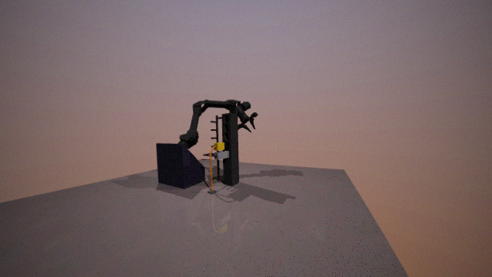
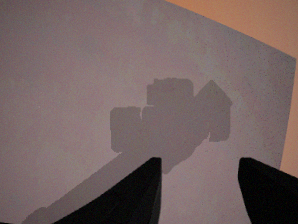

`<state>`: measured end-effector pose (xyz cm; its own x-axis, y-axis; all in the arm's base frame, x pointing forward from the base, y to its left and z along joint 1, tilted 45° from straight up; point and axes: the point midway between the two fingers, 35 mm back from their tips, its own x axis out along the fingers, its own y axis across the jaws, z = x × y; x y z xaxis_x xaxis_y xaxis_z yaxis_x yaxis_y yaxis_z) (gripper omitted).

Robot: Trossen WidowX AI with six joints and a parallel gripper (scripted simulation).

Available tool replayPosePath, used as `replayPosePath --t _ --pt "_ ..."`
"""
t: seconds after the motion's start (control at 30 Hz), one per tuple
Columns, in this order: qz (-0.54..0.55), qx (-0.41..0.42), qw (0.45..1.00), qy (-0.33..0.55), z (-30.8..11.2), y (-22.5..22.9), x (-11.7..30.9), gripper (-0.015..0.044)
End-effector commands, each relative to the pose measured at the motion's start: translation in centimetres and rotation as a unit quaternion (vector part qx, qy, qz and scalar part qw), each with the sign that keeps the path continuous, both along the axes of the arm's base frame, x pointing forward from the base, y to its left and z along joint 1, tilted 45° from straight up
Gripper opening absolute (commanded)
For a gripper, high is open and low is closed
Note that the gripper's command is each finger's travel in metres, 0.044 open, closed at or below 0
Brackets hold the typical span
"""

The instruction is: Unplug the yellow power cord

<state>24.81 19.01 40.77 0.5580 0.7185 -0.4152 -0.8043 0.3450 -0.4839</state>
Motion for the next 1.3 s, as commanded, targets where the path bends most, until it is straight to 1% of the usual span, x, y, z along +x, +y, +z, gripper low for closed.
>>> replayPosePath --t 0.0,0.23,0.4,0.63,0.77,0.83,0.93,1.03,1.17,1.23,1.27 --pt "-0.091 0.013 0.993 0.068 -2.9 -2.5 4.6 0.016" --pt "-0.249 0.054 0.95 0.18 -8.5 -9.0 11.3 0.016" --pt "-0.349 0.09 0.9 0.245 -12.4 -14.4 14.3 0.016" --pt "-0.474 0.148 0.807 0.319 -17.9 -22.4 16.3 0.016" --pt "-0.508 0.165 0.774 0.341 -20.0 -24.9 16.6 0.016" --pt "-0.528 0.178 0.746 0.365 -21.8 -26.4 16.4 0.016" --pt "-0.558 0.203 0.688 0.417 -24.6 -27.9 15.4 0.016" --pt "-0.59 0.239 0.597 0.488 -27.6 -28.9 13.3 0.016" --pt "-0.619 0.281 0.459 0.573 -30.7 -29.2 10.4 0.016" --pt "-0.629 0.298 0.383 0.608 -32.0 -29.2 8.8 0.016" --pt "-0.634 0.306 0.336 0.626 -32.7 -29.1 7.9 0.016"
